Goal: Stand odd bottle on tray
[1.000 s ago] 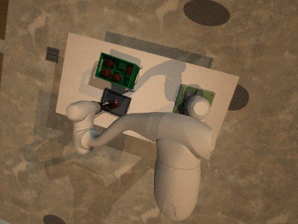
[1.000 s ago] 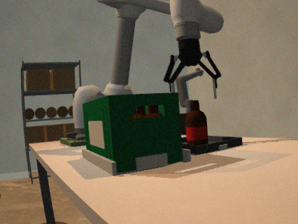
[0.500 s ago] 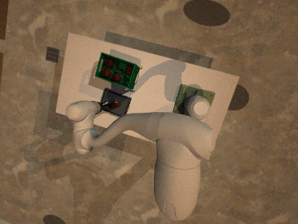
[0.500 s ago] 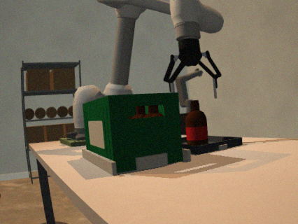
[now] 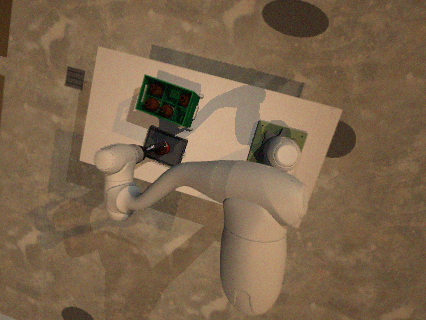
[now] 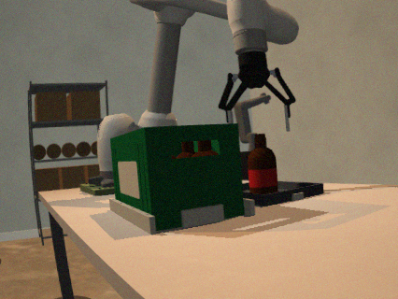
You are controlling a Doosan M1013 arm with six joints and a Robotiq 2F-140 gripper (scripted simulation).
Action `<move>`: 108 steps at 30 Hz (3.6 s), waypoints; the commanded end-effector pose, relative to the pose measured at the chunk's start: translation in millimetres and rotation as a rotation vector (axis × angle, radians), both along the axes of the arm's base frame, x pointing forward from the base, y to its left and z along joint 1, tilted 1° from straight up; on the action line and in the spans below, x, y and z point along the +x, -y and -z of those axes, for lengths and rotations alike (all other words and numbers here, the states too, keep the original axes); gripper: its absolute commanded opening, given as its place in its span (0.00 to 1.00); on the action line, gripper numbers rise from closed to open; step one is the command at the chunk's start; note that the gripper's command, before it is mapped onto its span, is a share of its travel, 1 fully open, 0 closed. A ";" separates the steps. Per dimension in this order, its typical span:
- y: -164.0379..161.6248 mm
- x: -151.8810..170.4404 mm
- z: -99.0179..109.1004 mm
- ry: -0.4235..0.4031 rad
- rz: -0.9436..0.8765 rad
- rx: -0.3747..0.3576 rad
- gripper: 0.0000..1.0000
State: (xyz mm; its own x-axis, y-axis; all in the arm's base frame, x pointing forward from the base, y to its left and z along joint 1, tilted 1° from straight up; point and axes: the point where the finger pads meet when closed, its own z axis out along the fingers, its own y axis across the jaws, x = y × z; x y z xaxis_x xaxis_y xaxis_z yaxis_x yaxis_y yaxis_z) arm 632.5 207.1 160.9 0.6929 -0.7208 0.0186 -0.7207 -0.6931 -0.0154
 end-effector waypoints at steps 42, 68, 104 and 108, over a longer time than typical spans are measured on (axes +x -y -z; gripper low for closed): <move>0.0 -0.3 -12.5 0.000 0.000 0.000 1.00; -0.2 -1.7 -71.1 0.000 0.000 0.000 1.00; -0.2 -2.1 -87.3 0.000 0.000 0.000 0.00; -0.2 -2.1 -87.3 0.000 0.000 0.000 0.00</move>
